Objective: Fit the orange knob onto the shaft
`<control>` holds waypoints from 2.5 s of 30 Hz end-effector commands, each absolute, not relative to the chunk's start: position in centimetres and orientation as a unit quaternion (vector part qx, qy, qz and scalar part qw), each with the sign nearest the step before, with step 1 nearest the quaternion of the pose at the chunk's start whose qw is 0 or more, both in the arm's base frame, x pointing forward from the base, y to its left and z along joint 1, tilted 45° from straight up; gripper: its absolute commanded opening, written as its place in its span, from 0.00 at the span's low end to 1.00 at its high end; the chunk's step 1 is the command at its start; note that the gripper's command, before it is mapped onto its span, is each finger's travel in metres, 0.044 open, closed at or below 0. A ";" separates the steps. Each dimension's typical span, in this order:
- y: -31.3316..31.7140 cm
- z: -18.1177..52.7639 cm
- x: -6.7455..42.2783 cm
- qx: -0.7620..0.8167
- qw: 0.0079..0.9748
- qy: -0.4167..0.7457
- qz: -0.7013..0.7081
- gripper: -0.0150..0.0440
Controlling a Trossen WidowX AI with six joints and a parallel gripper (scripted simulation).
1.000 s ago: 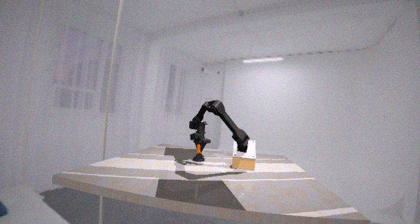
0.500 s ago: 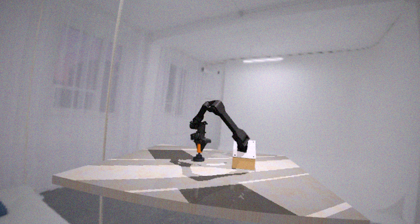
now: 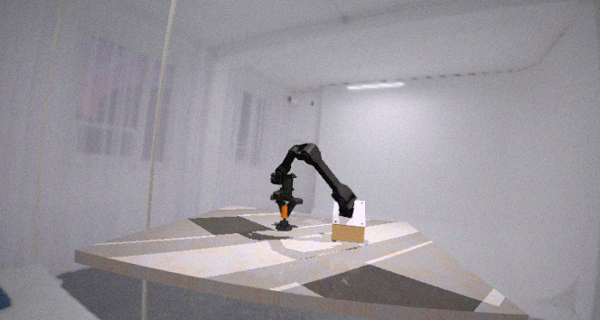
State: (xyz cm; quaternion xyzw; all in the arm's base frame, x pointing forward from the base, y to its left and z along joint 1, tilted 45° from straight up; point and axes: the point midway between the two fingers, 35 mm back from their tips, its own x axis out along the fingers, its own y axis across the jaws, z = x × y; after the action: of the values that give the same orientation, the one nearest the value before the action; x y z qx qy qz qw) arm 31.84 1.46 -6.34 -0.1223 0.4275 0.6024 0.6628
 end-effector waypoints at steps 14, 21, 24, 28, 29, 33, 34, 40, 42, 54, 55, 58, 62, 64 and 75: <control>1.4 -6.2 31.9 -0.125 0.663 0.425 0.603 0.25; 1.2 -6.1 32.0 -0.154 0.657 0.399 0.621 0.25; 1.2 -6.2 32.0 -0.191 0.647 0.363 0.643 0.25; 1.3 -6.4 31.9 -0.194 0.646 0.360 0.644 0.25; 1.3 -6.4 31.9 -0.194 0.646 0.360 0.644 0.25; 1.4 -6.3 31.8 -0.194 0.646 0.360 0.644 0.25; 1.4 -6.3 31.8 -0.194 0.646 0.360 0.644 0.25; 1.4 -6.1 31.9 -0.194 0.646 0.360 0.644 0.25; 1.4 -6.1 32.0 -0.194 0.646 0.360 0.644 0.25; 1.5 -6.4 31.8 -0.194 0.646 0.360 0.644 0.25; 1.4 -6.3 31.8 -0.194 0.646 0.360 0.644 0.25; 1.2 -6.2 31.8 -0.194 0.646 0.360 0.644 0.25; 1.2 -6.1 31.8 -0.212 0.640 0.342 0.654 0.25; 1.2 -6.1 31.9 -0.234 0.633 0.319 0.666 0.25; 1.4 -6.4 31.8 -0.260 0.622 0.291 0.679 0.25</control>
State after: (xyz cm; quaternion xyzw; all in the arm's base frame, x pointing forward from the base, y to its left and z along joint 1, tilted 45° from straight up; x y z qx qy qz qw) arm 31.89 1.40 -6.33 -0.2573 0.2932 0.6778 0.6233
